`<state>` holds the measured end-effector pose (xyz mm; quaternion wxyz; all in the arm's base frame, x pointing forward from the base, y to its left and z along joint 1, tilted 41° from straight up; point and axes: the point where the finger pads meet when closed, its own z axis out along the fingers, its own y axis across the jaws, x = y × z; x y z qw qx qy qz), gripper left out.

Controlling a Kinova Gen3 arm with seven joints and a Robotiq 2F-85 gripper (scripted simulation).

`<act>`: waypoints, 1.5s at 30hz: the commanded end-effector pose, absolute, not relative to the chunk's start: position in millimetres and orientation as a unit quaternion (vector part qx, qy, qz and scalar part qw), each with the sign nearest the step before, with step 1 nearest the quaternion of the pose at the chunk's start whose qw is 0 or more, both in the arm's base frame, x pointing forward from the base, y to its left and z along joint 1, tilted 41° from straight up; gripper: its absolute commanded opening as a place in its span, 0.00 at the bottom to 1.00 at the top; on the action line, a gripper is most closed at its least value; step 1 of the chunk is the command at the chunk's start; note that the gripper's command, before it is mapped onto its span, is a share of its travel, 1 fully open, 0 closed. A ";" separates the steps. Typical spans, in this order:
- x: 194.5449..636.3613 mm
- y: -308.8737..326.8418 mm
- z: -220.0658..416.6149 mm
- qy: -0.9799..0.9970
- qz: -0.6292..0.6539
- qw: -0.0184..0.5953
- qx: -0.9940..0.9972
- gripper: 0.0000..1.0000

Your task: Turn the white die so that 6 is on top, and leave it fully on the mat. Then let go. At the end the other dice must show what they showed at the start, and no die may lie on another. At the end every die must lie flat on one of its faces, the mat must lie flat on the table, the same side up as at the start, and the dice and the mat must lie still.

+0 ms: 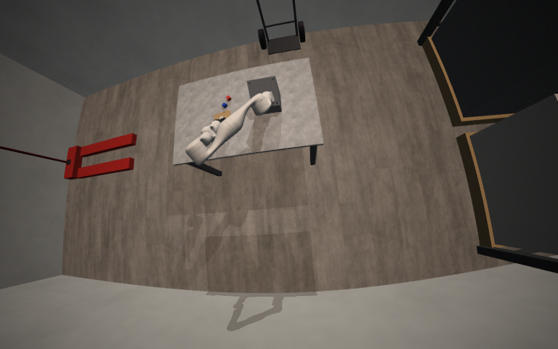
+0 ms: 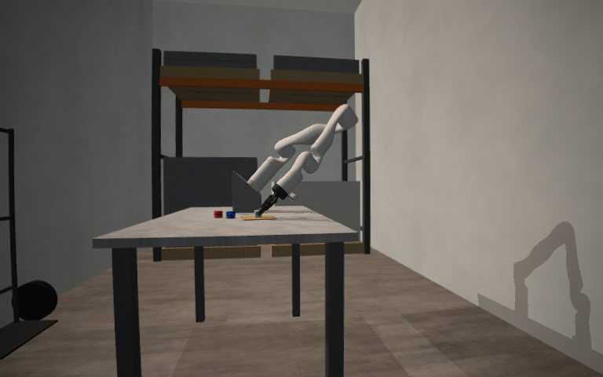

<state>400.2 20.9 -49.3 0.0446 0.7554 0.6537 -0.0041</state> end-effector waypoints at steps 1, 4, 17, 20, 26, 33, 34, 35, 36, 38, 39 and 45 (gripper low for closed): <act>400.4 20.2 -48.5 0.653 -0.004 0.045 0.756 0.26; 399.9 17.9 -45.9 0.653 -0.004 0.045 0.756 0.26; 394.3 -7.6 -16.3 0.653 -0.004 0.045 0.756 0.26; 392.7 -15.2 -7.5 0.653 -0.004 0.045 0.756 0.26; 390.8 -23.8 2.5 0.653 -0.004 0.045 0.756 0.26; 390.6 -24.7 3.5 0.653 -0.004 0.045 0.756 0.26; 390.6 -24.7 3.5 0.653 -0.004 0.045 0.756 0.26; 390.6 -24.7 3.5 0.653 -0.004 0.045 0.756 0.26; 390.6 -24.7 3.5 0.653 -0.004 0.045 0.756 0.26; 390.6 -24.7 3.5 0.653 -0.004 0.045 0.756 0.26; 390.6 -24.7 3.5 0.653 -0.004 0.045 0.756 0.26; 390.1 -24.9 2.9 0.654 -0.002 0.042 0.756 0.26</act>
